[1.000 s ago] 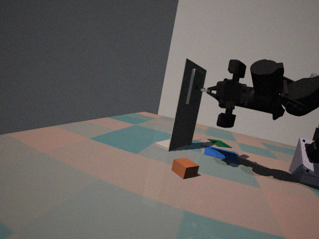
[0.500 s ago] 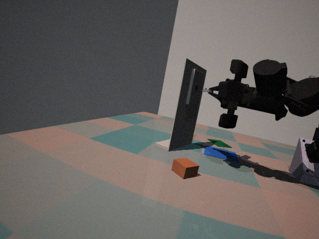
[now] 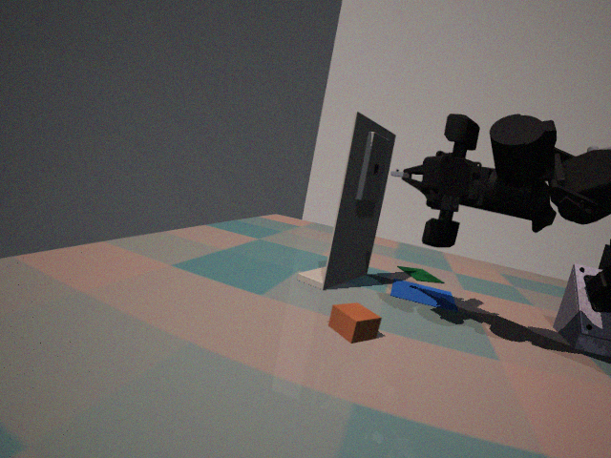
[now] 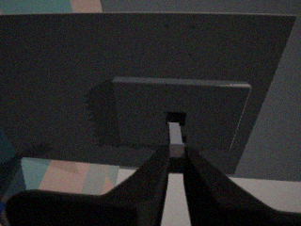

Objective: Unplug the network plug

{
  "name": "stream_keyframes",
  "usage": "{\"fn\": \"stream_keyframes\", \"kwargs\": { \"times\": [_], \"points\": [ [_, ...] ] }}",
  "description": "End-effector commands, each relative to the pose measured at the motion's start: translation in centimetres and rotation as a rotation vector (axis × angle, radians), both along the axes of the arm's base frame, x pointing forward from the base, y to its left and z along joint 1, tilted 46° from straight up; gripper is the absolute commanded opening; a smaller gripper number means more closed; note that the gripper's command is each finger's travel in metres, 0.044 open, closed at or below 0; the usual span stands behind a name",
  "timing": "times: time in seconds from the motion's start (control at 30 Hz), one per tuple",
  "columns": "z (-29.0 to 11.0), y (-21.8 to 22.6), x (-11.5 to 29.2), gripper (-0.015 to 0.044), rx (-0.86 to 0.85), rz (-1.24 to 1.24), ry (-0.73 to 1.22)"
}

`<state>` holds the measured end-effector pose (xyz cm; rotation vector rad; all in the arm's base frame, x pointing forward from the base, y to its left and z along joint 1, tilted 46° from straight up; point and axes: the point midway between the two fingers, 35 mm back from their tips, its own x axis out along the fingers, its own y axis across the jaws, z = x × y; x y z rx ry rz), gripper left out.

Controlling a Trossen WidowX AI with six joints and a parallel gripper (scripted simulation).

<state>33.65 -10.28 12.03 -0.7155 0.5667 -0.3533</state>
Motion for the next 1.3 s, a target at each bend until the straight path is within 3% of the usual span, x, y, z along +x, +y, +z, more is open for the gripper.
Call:
{"fn": "stream_keyframes", "kwargs": {
  "times": [0.0,1.27],
  "points": [
    [-0.1,0.1,-0.4,0.0,0.002,-0.004,0.004],
    [1.1,0.0,-1.5,0.0,0.002,-0.001,0.003]
  ]
}}
